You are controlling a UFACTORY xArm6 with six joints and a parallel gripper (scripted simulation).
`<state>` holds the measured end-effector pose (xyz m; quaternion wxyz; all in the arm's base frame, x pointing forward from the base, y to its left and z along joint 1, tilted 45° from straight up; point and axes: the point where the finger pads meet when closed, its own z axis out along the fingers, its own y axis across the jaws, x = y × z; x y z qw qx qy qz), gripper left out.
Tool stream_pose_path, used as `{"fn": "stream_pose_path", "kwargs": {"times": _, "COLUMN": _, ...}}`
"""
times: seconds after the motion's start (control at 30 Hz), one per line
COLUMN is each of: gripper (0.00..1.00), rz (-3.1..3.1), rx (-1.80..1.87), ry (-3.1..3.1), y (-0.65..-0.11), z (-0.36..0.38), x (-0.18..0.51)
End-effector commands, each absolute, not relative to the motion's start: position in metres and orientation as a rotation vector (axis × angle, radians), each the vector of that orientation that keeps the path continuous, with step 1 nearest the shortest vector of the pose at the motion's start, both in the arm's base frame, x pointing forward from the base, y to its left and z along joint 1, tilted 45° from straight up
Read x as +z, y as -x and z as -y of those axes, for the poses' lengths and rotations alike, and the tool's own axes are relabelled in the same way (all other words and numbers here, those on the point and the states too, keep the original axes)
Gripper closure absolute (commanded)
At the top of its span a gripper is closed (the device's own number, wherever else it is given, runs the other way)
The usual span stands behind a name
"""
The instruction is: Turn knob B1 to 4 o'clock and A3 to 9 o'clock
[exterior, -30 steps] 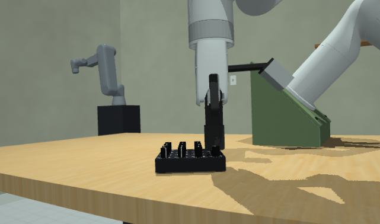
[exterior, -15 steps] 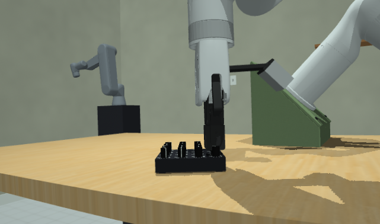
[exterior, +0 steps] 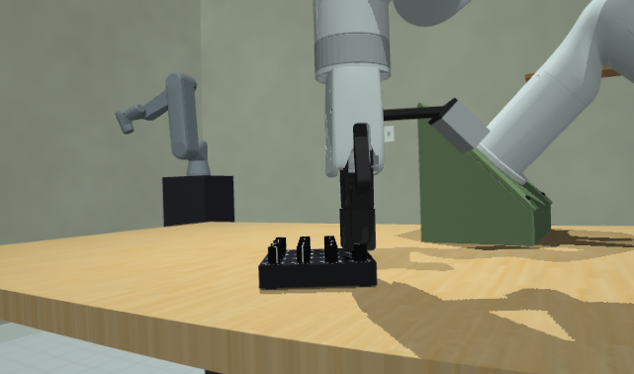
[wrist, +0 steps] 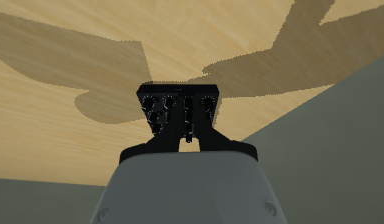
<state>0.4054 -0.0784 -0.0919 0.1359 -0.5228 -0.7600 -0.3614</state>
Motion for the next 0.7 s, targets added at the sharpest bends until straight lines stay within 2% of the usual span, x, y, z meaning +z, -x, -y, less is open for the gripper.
{"fn": "stream_pose_path", "kwargs": {"times": 0.0, "gripper": 0.92, "rz": 2.203, "rx": -1.047, "ry": 1.516, "y": -0.4064, "z": 0.0797, "x": -0.0912}}
{"fn": "stream_pose_path", "kwargs": {"times": 0.03, "gripper": 0.92, "rz": 2.203, "rx": -1.047, "ry": 1.516, "y": -0.4064, "z": 0.0797, "x": -0.0912}}
{"fn": "stream_pose_path", "kwargs": {"times": 0.07, "gripper": 0.81, "rz": 2.203, "rx": -1.047, "ry": 1.516, "y": -0.4064, "z": 0.0797, "x": -0.0912}}
{"fn": "stream_pose_path", "kwargs": {"times": 0.67, "gripper": 0.81, "rz": 2.203, "rx": -1.047, "ry": 1.516, "y": -0.4064, "z": 0.0797, "x": -0.0912}}
